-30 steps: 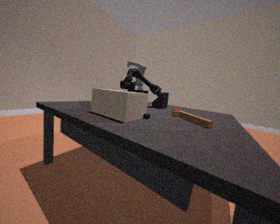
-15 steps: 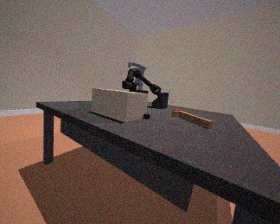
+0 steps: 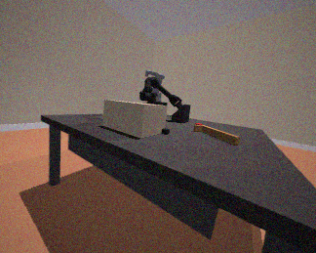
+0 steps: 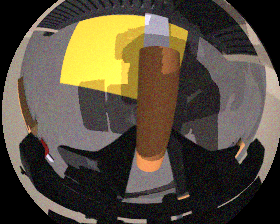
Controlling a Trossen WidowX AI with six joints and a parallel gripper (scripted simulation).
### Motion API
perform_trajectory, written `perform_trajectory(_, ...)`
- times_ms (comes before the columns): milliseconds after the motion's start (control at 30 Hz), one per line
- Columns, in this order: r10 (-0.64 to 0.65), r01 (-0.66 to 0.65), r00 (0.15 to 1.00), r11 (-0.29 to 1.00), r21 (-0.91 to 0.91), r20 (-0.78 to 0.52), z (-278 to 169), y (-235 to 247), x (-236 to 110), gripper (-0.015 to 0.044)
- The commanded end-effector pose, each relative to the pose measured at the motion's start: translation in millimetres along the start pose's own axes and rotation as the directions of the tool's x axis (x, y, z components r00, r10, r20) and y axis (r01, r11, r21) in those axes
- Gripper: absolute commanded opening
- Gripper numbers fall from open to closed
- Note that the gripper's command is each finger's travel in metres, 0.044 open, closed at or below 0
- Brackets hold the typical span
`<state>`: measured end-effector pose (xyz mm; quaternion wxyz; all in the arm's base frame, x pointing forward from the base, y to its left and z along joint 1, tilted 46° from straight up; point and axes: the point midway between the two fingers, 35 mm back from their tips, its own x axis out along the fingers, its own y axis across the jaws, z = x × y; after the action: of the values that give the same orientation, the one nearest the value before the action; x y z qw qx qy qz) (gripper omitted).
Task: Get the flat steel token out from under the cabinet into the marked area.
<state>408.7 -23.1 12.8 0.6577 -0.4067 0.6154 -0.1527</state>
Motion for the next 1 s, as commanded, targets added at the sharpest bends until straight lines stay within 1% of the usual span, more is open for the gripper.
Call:
perform_trajectory(0,0.005,-0.005,1.0,1.0,-0.014,-0.003,-1,9,1,0.0)
perform_trajectory(500,0.005,-0.005,1.0,1.0,-0.014,-0.003,-1,21,1,0.0)
perform_trajectory(967,0.005,-0.005,1.0,1.0,-0.014,-0.003,-2,22,1,0.0)
